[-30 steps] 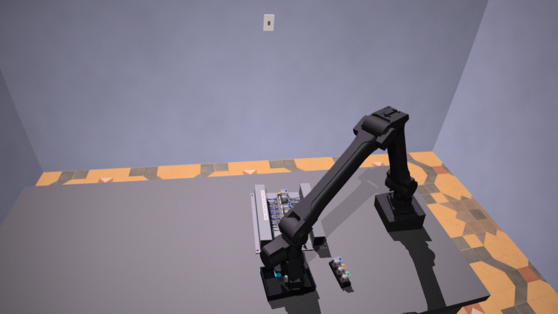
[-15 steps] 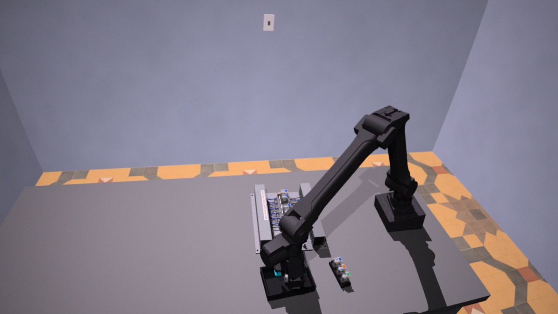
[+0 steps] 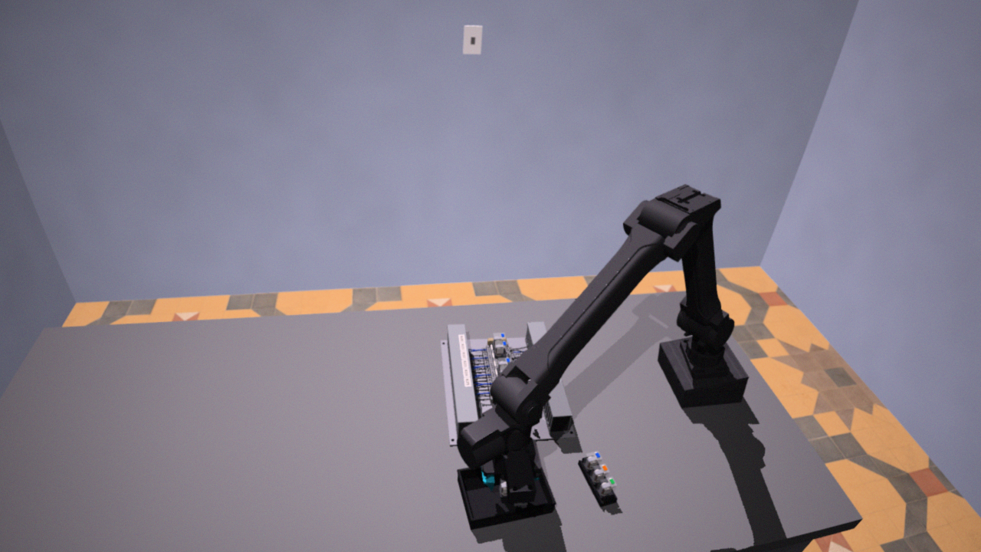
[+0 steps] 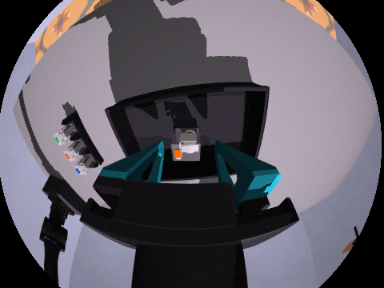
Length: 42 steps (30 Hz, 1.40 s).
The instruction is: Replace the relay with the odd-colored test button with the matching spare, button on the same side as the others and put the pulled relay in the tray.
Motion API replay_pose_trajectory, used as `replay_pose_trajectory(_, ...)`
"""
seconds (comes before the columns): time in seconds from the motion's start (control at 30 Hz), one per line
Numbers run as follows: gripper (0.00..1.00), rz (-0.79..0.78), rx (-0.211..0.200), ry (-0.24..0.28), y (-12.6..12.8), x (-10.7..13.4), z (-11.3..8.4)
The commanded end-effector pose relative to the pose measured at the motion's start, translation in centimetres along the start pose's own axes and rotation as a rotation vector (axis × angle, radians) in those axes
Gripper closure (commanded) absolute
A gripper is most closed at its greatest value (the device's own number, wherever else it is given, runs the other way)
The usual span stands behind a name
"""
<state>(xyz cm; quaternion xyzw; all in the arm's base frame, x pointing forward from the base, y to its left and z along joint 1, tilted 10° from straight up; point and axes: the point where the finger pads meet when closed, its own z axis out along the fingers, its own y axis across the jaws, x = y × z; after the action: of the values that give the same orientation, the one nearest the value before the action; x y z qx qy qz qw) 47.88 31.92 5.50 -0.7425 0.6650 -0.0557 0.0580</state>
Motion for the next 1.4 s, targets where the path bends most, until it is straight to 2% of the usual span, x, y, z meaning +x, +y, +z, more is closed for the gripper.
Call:
replay_pose_trajectory(0.0, 0.41, 0.004, 0.07, -0.041, -2.4, -1.1, -4.3)
replay_pose_trajectory(1.37, 0.41, 0.002, 0.071, -0.044, -2.0, -1.6, -5.9)
